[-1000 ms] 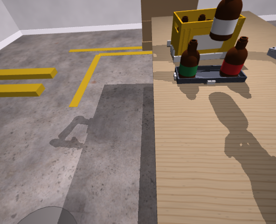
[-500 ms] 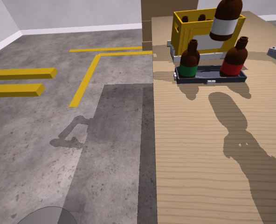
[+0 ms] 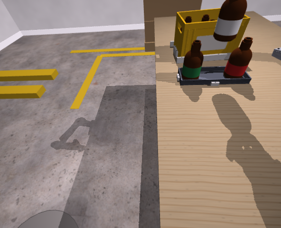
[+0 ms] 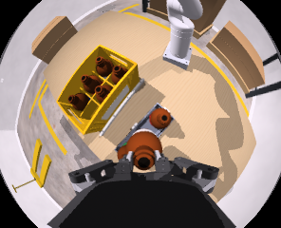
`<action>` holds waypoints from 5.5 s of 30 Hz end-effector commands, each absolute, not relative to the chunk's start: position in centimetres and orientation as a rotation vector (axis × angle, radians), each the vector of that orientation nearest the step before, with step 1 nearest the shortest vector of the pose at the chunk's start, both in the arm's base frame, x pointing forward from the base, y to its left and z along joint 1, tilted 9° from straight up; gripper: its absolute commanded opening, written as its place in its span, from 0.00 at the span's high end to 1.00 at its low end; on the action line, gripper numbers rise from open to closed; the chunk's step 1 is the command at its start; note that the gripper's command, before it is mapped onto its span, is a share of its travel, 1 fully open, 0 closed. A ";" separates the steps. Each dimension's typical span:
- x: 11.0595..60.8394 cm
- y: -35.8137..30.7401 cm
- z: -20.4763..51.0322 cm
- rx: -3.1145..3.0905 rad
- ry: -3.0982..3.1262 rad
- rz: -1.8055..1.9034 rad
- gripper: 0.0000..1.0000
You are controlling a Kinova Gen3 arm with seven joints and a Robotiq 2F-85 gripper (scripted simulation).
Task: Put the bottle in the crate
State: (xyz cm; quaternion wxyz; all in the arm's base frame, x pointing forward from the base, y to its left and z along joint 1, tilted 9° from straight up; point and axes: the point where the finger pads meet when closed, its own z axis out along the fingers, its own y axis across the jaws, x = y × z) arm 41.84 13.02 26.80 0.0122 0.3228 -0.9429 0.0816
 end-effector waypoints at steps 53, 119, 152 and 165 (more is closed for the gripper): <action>41.8 13.4 29.0 1.007 -2.941 0.255 1.00; 42.5 10.3 29.5 1.007 -2.941 0.255 1.00; 43.9 4.1 30.6 1.007 -2.941 0.255 1.00; 44.5 1.2 31.1 1.007 -2.941 0.255 1.00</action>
